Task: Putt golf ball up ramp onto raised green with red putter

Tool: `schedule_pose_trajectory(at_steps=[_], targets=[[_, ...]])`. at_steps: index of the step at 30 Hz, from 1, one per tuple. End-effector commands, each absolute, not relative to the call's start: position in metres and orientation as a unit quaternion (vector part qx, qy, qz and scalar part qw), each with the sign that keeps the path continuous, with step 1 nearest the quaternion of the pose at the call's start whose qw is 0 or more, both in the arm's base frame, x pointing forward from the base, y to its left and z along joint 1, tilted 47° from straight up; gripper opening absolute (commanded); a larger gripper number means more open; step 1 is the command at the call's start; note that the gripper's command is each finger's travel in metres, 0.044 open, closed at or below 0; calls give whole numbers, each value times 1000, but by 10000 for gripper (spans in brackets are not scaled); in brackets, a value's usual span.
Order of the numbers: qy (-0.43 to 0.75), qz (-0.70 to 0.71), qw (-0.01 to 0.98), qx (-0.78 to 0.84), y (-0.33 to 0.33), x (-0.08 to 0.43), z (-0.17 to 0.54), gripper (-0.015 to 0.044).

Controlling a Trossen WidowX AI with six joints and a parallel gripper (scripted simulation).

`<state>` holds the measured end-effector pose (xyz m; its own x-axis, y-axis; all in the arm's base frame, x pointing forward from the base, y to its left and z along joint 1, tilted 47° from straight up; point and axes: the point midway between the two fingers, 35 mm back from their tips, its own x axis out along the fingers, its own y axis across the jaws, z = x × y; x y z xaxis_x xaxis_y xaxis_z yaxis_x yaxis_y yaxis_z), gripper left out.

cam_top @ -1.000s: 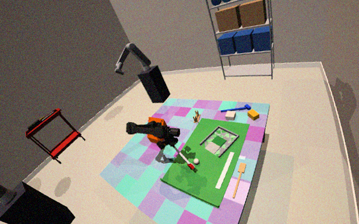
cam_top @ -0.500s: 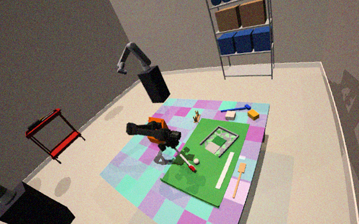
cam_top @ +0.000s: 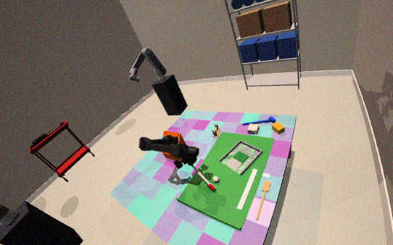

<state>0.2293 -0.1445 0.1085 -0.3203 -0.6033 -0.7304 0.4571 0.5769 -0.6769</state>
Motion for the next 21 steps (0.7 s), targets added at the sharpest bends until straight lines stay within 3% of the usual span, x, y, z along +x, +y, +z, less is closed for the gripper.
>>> schedule_pose_trajectory(at_steps=[1,13,21], targets=[[670,-458,581,-56,-152,224,116,0],[671,-459,580,-54,-160,219,122,0],[671,-455,582,-54,-104,268,56,0]])
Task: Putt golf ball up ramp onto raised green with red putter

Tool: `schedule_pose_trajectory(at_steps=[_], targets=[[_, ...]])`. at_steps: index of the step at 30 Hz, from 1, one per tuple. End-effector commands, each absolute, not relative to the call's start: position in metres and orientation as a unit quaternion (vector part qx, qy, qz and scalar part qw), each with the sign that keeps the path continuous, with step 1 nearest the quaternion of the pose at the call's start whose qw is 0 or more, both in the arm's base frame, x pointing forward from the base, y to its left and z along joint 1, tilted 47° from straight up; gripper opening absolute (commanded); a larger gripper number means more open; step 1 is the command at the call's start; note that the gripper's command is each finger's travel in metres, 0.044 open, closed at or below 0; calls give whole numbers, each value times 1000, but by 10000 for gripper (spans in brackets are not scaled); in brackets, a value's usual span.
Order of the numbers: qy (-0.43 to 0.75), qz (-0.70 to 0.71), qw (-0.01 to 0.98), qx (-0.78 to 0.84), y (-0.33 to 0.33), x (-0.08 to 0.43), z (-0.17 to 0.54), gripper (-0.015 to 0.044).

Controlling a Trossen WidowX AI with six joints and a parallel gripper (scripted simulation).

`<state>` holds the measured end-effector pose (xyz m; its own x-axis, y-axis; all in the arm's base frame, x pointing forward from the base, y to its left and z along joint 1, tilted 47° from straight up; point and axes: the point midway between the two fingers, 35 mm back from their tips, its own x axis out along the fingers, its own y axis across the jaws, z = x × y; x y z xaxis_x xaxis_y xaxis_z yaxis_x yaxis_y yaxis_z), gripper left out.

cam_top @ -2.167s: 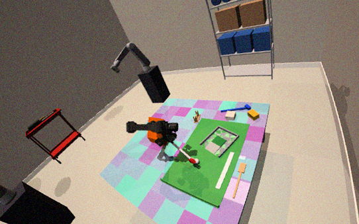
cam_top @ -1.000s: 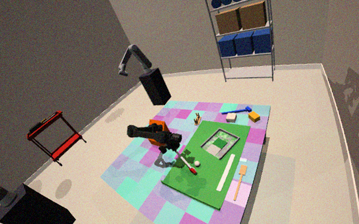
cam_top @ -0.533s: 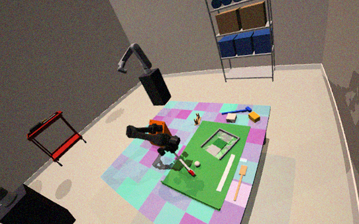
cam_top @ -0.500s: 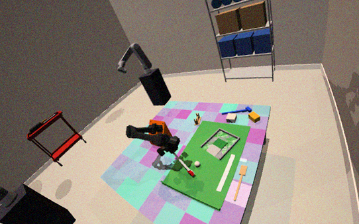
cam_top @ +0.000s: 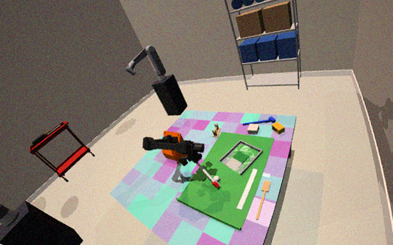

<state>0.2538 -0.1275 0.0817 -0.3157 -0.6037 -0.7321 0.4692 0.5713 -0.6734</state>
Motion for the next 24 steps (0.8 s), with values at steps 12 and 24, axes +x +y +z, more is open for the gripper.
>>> schedule_pose_trajectory(at_steps=[12,24], targets=[[671,-456,582,-55,-67,281,46,0],[673,-455,580,-59,-44,283,66,0]])
